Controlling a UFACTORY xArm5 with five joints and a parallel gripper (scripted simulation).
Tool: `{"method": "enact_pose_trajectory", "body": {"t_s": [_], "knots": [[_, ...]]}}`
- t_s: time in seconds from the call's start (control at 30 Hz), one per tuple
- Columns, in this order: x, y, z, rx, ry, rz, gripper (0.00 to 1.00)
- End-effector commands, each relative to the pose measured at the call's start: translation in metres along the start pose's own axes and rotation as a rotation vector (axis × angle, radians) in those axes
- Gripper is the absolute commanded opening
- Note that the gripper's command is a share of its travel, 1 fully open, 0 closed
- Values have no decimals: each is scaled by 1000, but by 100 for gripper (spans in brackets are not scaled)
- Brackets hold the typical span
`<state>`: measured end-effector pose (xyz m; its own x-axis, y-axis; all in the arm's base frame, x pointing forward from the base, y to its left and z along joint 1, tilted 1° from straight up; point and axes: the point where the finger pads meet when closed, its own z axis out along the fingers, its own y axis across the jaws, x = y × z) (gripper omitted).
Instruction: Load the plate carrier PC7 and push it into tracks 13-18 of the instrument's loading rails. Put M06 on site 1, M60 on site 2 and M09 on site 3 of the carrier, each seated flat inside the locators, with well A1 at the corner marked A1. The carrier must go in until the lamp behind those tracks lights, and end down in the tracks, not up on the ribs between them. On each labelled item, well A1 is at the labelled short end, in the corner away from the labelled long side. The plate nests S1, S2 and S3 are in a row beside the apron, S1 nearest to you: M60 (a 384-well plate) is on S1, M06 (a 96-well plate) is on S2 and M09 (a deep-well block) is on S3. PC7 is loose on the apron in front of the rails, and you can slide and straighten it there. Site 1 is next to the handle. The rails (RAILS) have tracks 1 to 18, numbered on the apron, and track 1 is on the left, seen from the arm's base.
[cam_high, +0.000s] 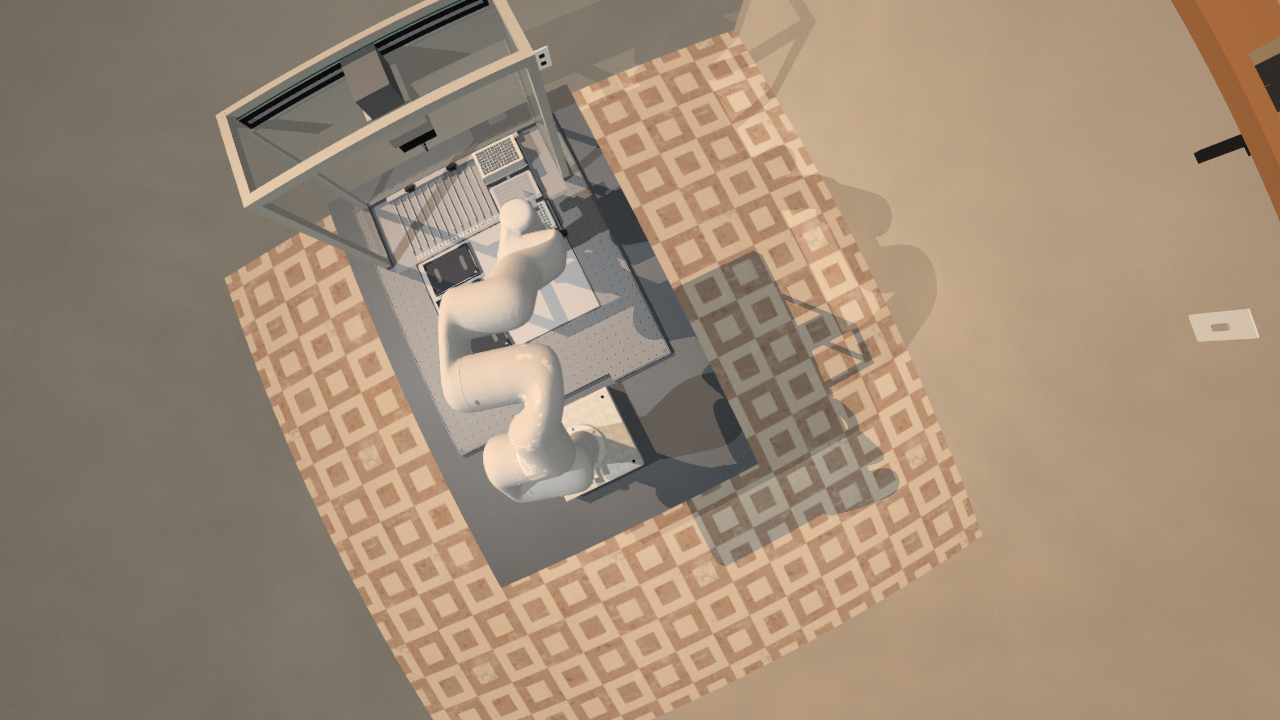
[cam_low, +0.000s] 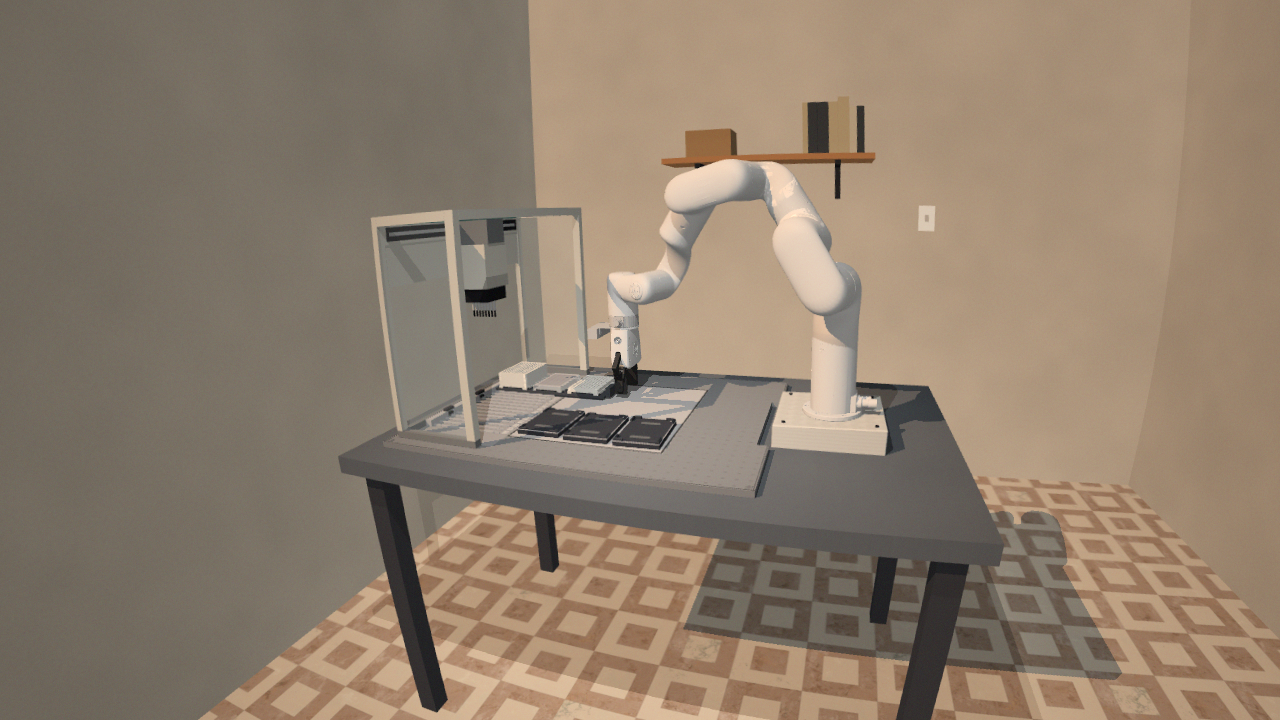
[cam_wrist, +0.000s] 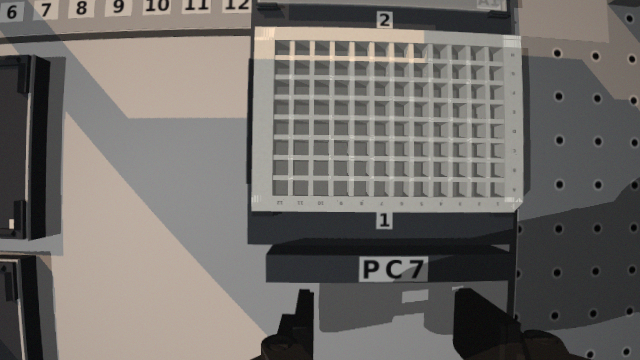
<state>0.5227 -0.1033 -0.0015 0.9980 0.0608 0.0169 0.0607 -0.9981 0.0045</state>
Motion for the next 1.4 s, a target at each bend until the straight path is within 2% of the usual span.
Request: {"method": "enact_pose_trajectory", "body": {"t_s": [0.0, 1.37], "knots": [[2, 0, -8, 5, 6, 0, 81], [1, 1, -70, 5, 6, 0, 81]]}}
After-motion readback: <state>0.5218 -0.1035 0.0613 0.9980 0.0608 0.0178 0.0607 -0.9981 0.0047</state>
